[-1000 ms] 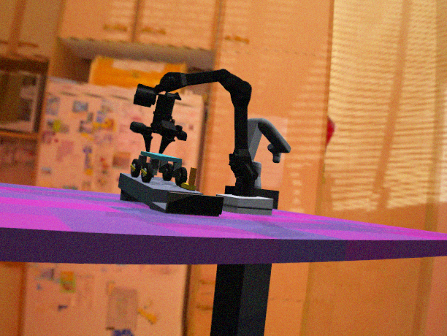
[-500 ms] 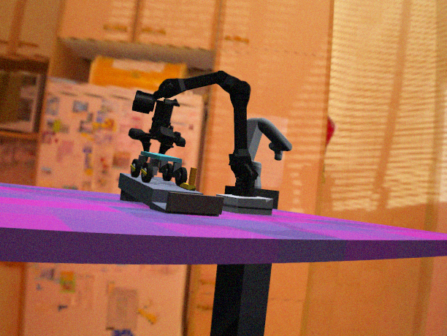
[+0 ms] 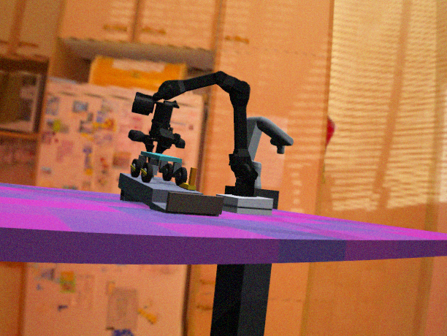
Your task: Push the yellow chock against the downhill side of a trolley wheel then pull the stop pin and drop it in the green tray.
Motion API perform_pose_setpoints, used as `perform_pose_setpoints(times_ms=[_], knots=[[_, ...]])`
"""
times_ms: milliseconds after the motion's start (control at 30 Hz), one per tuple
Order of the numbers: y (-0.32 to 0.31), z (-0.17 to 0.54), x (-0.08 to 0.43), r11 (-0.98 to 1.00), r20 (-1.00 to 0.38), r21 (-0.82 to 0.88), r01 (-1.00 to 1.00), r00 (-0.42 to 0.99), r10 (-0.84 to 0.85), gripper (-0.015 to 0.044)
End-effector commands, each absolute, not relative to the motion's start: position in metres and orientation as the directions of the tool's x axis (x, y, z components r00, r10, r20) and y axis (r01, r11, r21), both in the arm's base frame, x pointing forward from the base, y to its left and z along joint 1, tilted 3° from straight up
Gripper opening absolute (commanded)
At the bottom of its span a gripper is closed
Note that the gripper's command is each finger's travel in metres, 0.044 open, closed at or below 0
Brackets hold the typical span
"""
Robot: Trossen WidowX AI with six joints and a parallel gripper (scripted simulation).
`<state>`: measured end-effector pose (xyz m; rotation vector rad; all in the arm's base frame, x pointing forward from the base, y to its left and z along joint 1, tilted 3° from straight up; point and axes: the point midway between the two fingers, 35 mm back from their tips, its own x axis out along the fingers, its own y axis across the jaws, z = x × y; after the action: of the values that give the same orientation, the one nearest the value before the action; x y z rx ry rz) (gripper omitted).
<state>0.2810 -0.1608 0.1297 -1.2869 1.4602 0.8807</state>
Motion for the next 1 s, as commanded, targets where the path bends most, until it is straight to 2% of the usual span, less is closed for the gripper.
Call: perform_pose_setpoints(times_ms=[0, 967], knots=[[-0.161, 0.13, 0.281, 0.182, -0.959, -0.076, -0.98, 0.021, -0.284, 0.0], [-0.158, 0.146, 0.279, 0.178, -0.959, -0.076, -0.981, 0.023, -0.283, 0.0]])
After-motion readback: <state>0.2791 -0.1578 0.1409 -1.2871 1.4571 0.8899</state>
